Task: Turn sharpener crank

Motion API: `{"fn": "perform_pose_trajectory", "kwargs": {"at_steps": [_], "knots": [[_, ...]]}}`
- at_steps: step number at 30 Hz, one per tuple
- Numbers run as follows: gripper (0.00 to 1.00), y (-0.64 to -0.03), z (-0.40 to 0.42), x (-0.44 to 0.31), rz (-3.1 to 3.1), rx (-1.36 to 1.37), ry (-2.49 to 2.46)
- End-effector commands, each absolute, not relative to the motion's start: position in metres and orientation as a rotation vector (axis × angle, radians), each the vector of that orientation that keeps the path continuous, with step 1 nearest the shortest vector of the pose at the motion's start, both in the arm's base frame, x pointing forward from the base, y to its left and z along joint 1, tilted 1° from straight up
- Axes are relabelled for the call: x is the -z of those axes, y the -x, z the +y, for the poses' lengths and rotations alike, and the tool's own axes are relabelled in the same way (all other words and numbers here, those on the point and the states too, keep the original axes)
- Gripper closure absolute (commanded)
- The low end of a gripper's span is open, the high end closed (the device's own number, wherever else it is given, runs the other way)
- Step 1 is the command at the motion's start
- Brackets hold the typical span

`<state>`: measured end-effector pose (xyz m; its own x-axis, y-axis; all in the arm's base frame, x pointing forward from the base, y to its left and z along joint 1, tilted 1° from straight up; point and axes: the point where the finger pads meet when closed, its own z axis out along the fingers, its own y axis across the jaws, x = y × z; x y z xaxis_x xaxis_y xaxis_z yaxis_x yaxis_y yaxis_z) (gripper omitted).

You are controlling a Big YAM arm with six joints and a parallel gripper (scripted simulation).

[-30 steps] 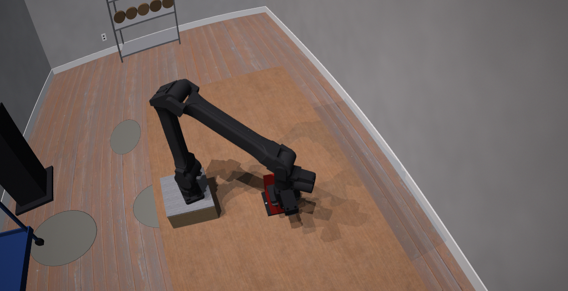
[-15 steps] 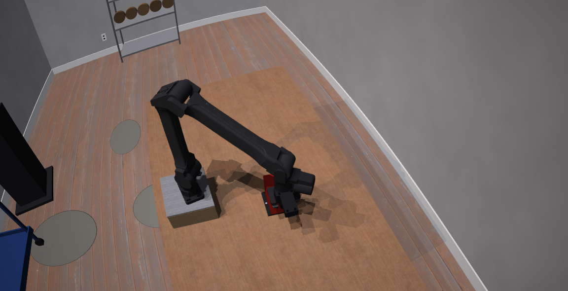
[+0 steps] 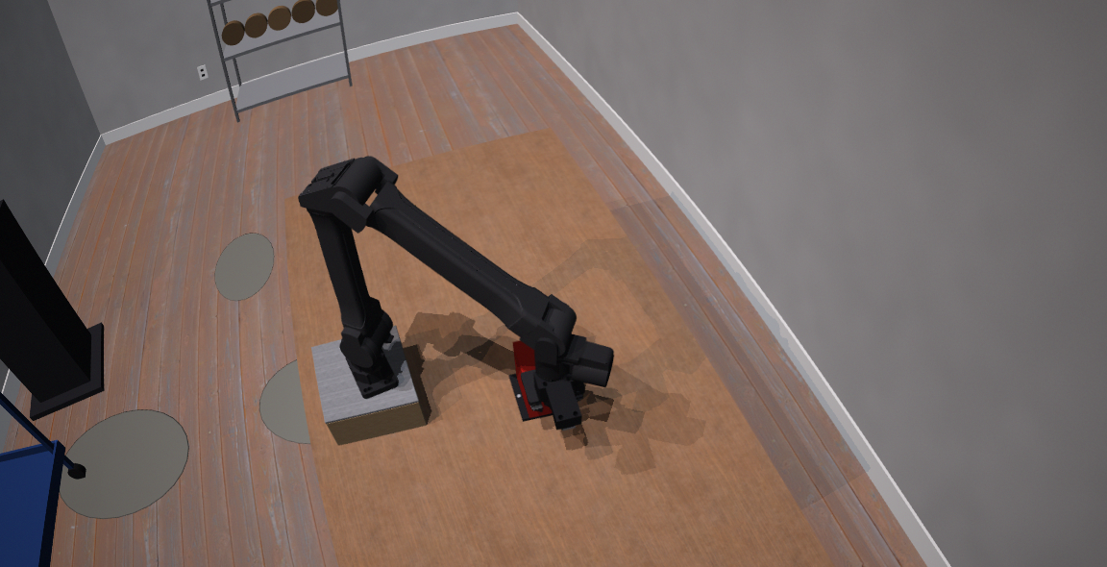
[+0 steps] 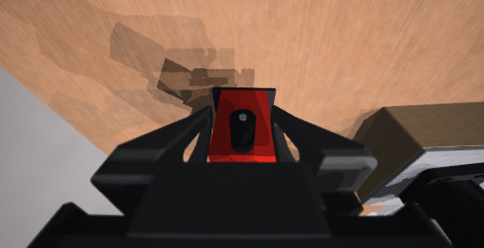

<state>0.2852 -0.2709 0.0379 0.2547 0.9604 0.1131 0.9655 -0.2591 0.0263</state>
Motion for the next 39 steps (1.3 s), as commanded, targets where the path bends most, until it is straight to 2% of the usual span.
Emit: {"fn": "perform_pose_trajectory", "kwargs": {"at_steps": [1, 39], "knots": [[0.49, -0.2795, -0.2667, -0.0228, -1.855, 0.157, 2.436], [0.49, -0.2764, -0.2663, -0.0205, -1.853, 0.157, 2.435]]}}
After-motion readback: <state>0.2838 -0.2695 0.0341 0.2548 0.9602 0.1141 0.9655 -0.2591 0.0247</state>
